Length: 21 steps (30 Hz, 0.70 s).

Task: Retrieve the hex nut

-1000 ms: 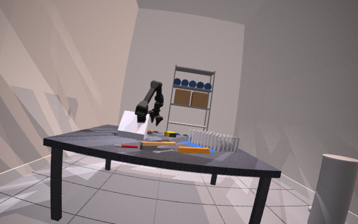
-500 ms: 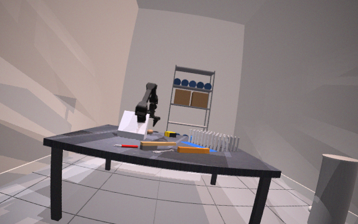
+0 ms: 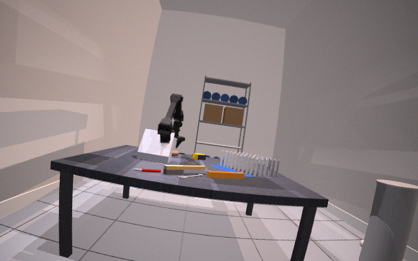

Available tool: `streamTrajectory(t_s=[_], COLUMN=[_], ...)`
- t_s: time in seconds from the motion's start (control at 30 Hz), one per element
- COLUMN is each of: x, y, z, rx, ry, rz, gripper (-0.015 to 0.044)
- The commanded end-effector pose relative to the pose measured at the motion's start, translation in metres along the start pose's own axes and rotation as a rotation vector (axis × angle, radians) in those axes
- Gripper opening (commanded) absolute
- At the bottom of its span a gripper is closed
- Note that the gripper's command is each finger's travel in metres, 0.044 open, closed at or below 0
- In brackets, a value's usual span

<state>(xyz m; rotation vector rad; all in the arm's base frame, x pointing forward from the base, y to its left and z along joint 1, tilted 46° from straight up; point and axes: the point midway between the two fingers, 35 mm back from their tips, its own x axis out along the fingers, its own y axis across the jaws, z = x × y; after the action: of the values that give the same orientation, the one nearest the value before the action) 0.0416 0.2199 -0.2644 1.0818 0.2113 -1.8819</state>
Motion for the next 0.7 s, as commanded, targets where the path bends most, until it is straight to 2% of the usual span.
streamTrajectory(t_s=[0.0,0.23,0.43,0.67], x=[-0.0053,-0.0057,-0.0057,-0.0057], y=[-0.0029,-0.0032,-0.0032,-0.0032], z=[0.0232,0.0274,0.0274,0.0274], rx=[-0.015,-0.018,-0.018,-0.018], ry=[-0.002,-0.003,-0.003,-0.003], rz=[-0.112,-0.130,-0.130,-0.130], gripper=[0.0440,0.0440,0.0282,0.0280])
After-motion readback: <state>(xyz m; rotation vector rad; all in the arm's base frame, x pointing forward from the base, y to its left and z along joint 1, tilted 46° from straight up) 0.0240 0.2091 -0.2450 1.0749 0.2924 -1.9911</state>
